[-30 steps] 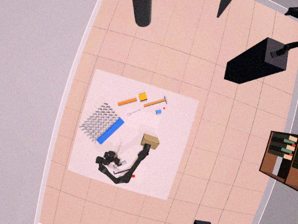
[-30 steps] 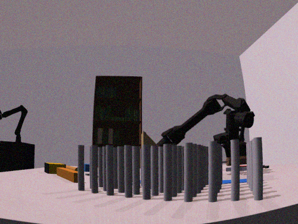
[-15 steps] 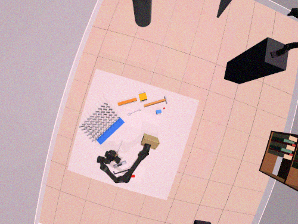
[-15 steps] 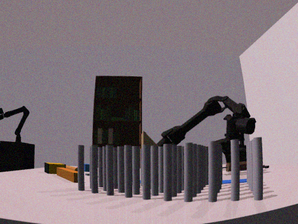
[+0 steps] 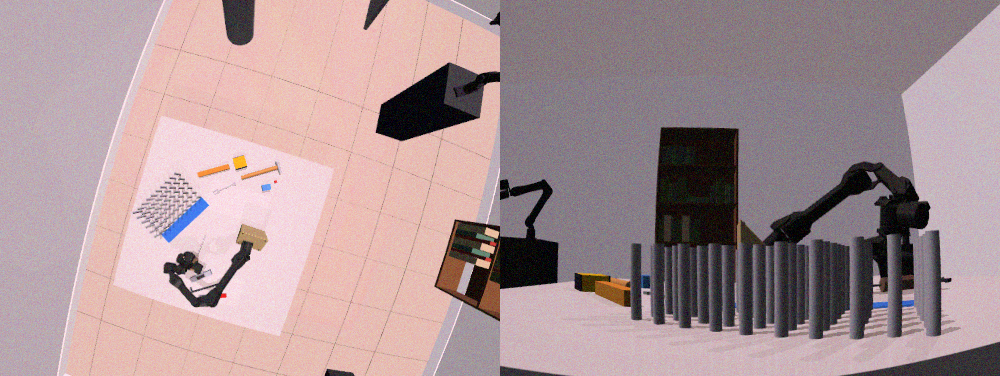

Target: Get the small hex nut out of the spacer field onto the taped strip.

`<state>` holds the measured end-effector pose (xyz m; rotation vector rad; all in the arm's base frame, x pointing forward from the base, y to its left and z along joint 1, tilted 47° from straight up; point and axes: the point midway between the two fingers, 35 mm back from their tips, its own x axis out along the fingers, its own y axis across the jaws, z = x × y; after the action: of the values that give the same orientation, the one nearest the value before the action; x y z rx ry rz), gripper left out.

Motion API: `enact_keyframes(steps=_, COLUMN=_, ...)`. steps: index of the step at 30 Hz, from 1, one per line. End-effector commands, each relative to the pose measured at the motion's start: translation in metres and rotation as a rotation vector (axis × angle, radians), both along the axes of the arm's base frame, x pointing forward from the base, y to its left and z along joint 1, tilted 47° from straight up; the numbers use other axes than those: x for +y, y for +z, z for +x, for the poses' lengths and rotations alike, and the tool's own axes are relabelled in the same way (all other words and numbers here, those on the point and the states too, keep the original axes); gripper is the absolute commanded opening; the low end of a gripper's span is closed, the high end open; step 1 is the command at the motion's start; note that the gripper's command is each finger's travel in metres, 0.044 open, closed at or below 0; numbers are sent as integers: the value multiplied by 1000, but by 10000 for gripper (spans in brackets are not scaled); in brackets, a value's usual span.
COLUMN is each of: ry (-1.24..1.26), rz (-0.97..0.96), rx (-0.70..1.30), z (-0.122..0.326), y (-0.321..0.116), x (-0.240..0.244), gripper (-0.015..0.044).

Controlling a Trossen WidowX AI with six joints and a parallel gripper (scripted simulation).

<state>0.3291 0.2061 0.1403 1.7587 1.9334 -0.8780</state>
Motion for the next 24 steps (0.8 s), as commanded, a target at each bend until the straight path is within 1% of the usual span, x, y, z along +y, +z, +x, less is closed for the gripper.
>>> enact_keyframes(steps=1, ry=2, rz=0, rx=1, z=-1, y=-4, x=5, gripper=0)
enact_keyframes(steps=24, ry=-40, rz=-2, rx=-19, z=-1, y=-4, x=5, gripper=0)
